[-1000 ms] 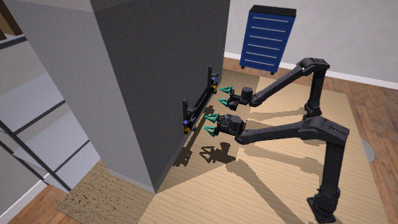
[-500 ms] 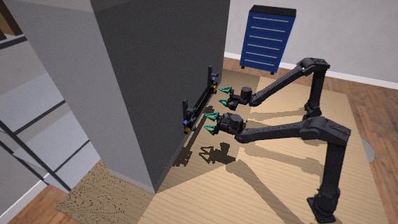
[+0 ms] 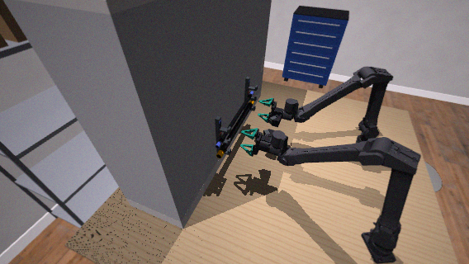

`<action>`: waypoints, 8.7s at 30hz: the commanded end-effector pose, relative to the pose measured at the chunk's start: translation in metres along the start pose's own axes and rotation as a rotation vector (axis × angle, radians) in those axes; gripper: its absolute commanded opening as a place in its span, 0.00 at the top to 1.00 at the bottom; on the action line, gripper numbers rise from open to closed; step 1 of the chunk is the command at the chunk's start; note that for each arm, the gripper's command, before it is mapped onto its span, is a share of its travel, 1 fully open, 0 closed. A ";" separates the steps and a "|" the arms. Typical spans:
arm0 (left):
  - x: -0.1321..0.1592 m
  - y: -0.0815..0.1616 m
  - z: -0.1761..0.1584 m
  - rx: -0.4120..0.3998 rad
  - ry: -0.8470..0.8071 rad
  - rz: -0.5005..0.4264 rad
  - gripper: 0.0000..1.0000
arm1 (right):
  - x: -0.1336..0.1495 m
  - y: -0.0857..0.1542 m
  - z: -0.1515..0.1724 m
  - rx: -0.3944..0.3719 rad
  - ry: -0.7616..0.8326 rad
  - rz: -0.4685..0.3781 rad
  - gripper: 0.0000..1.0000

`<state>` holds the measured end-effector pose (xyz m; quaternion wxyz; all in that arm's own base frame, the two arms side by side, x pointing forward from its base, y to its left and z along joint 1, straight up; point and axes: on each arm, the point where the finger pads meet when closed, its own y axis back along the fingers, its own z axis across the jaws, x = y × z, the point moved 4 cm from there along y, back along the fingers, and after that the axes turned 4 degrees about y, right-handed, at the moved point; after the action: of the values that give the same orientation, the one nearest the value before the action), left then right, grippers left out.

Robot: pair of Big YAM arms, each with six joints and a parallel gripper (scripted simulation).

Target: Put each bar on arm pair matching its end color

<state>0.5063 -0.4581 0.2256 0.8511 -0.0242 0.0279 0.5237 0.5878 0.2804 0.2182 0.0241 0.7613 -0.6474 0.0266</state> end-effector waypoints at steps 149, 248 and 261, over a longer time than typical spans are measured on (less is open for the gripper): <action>-0.007 -0.013 0.169 -0.087 0.043 0.004 0.00 | 0.016 -0.006 -0.169 0.088 -0.047 0.011 0.00; 0.003 -0.010 0.116 -0.065 0.040 0.005 0.32 | 0.010 -0.004 -0.109 0.042 -0.035 0.008 0.31; 0.005 -0.010 0.100 -0.048 0.034 0.006 0.40 | 0.008 -0.005 -0.093 0.031 -0.031 0.007 0.40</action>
<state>0.5144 -0.4586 0.3184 0.8511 -0.0307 0.0263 0.5234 0.5881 0.2805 0.3096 0.0200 0.7612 -0.6476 0.0281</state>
